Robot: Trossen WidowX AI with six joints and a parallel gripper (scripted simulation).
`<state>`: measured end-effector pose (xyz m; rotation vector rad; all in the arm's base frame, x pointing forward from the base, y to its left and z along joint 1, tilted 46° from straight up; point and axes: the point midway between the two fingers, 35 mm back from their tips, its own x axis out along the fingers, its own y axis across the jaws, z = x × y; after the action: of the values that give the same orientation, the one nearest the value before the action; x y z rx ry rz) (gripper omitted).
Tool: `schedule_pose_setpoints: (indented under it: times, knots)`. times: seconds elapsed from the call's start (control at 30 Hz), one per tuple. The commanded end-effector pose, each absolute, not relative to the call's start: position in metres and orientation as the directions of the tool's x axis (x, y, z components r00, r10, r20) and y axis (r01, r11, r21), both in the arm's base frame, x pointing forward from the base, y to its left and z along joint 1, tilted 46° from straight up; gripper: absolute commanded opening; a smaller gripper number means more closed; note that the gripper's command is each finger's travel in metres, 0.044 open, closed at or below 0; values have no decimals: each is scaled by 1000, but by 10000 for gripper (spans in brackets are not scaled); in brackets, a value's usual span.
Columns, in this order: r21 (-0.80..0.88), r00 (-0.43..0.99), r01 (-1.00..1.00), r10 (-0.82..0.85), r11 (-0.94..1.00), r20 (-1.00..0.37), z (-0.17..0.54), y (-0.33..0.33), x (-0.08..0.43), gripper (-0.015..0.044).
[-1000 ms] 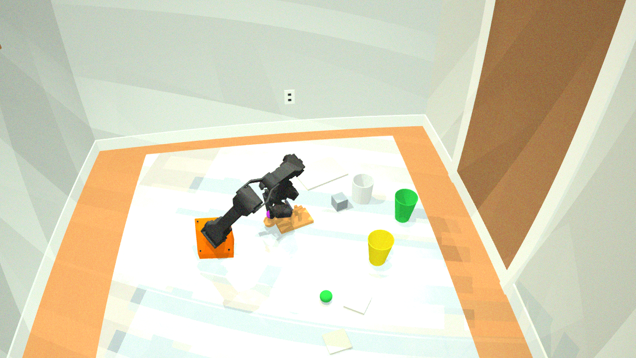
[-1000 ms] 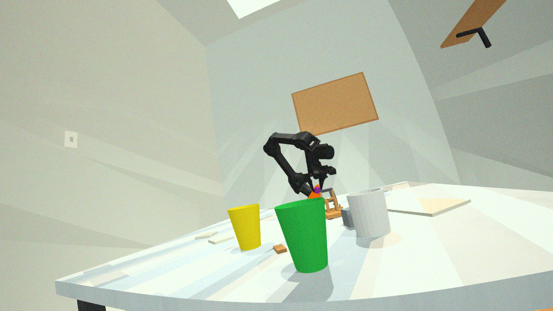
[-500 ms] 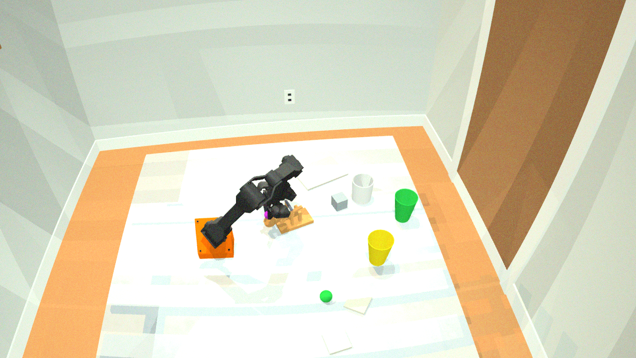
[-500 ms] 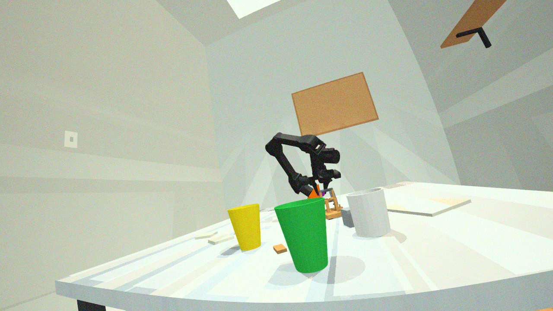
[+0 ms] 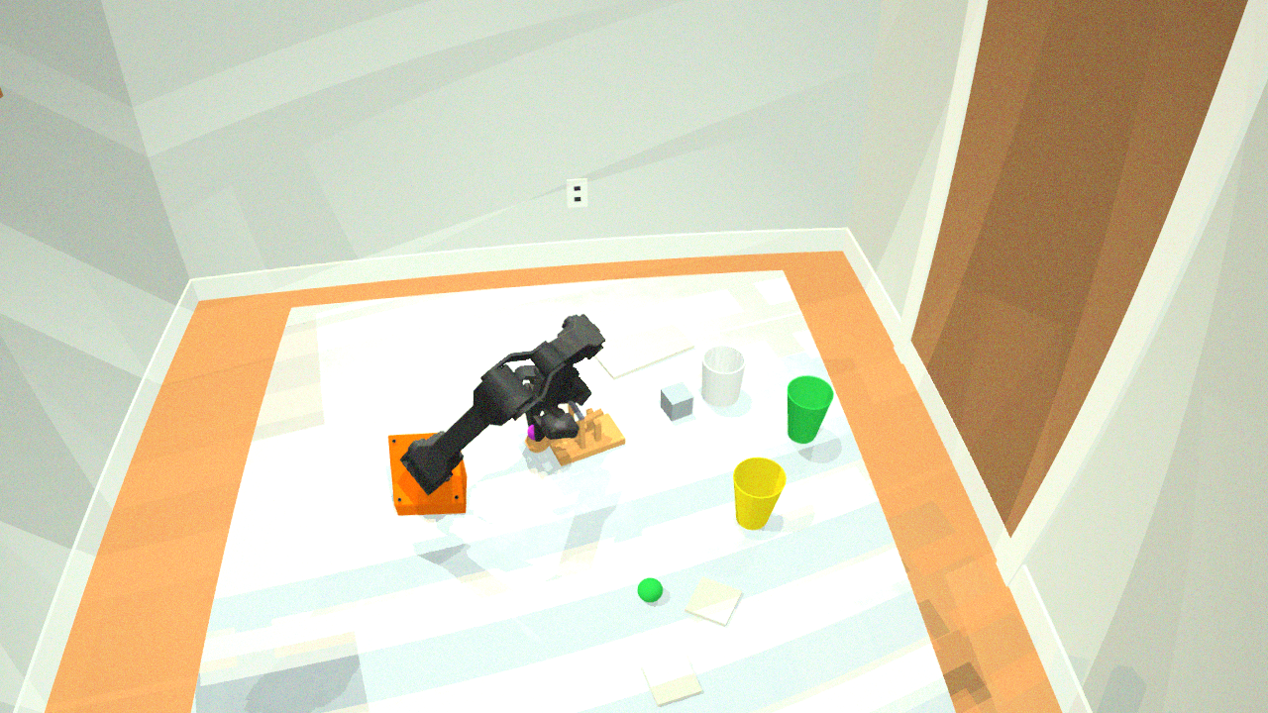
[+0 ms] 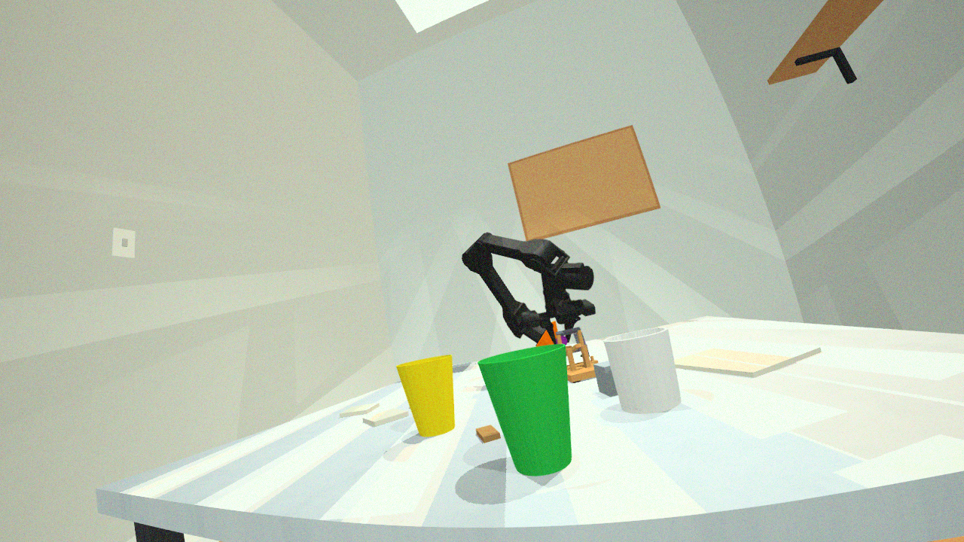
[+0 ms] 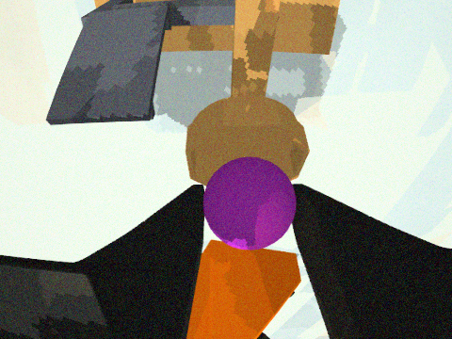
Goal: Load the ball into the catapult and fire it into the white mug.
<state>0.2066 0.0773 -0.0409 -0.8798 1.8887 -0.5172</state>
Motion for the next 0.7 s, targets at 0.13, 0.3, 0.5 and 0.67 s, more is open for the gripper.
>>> schedule_pose_setpoints:
  times: [0.13,0.3,0.5,0.67]
  knots:
    - [-671,-285,-355,-759,651,-585,-40,78,206,131]
    - [-670,-282,-355,-758,652,-588,-38,80,207,262]
    - [-620,-202,-358,-706,698,-678,31,148,201,420]
    - [-615,-184,-364,-702,699,-688,21,148,209,440]
